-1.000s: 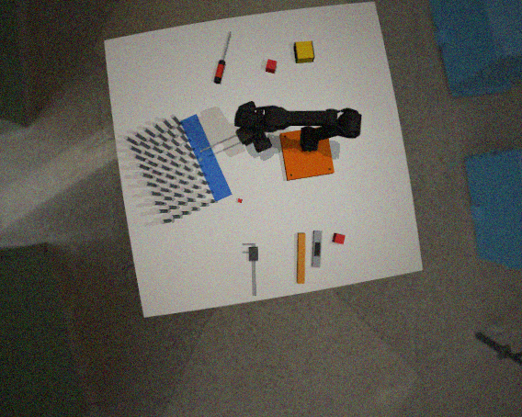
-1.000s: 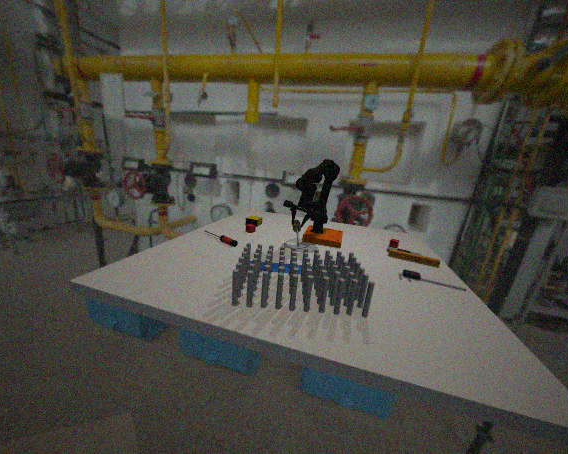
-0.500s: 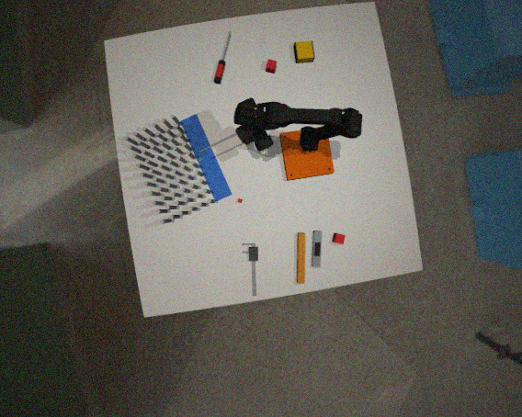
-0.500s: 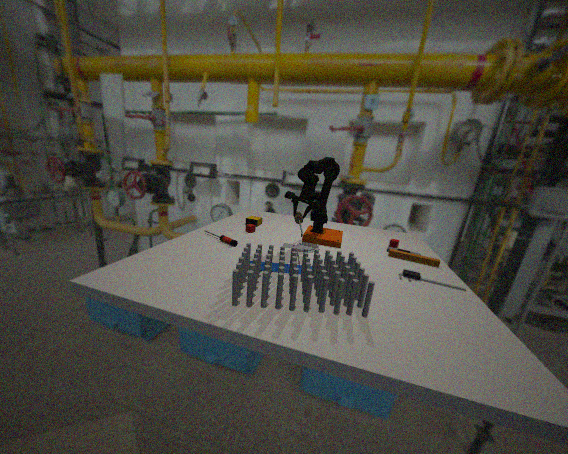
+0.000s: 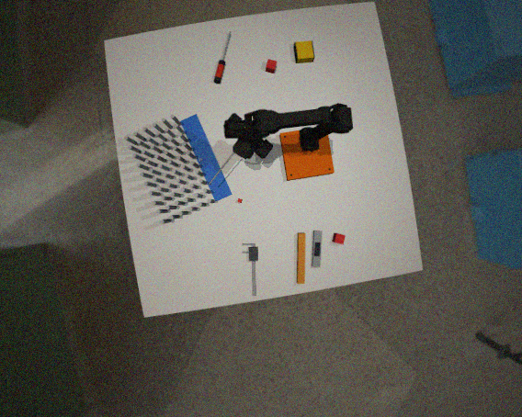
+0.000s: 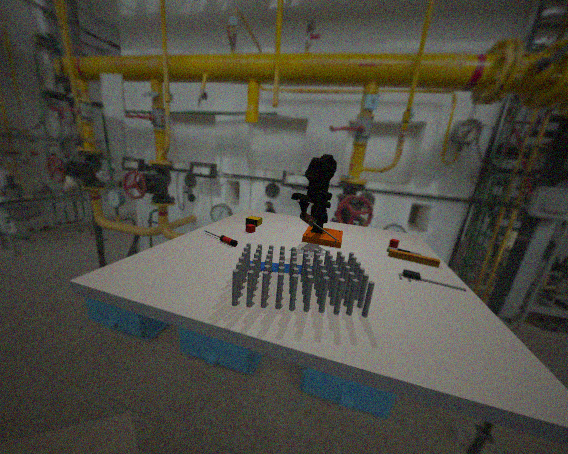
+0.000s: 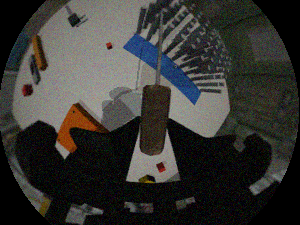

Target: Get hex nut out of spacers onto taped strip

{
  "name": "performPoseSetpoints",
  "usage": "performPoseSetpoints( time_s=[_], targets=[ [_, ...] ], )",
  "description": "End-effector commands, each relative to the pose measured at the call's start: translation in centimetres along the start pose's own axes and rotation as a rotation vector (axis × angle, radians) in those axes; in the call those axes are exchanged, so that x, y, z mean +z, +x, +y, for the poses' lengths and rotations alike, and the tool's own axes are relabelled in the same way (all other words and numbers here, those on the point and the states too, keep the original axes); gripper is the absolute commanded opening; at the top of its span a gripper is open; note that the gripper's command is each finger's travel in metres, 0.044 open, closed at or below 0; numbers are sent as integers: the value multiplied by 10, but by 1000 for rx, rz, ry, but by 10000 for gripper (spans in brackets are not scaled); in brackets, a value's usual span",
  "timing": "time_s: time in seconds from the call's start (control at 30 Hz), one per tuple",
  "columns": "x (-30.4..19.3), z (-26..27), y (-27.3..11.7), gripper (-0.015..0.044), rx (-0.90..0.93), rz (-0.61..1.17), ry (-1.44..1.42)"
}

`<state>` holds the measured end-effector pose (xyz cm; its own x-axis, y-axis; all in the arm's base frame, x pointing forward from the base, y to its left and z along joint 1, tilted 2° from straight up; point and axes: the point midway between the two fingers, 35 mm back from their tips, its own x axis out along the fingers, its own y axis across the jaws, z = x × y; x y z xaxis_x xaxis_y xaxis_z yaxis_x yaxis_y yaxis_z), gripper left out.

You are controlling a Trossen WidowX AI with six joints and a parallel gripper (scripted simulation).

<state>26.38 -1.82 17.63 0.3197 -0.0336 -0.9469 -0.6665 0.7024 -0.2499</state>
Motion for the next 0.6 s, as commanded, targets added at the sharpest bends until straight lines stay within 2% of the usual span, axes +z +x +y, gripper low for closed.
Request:
performPoseSetpoints(
  time_s=[0.0, 0.57],
  targets=[
    [22, 5, -3, 0, 36, -29, -154],
    [90, 37, -12, 0, 170, -136, -717]
  ],
)
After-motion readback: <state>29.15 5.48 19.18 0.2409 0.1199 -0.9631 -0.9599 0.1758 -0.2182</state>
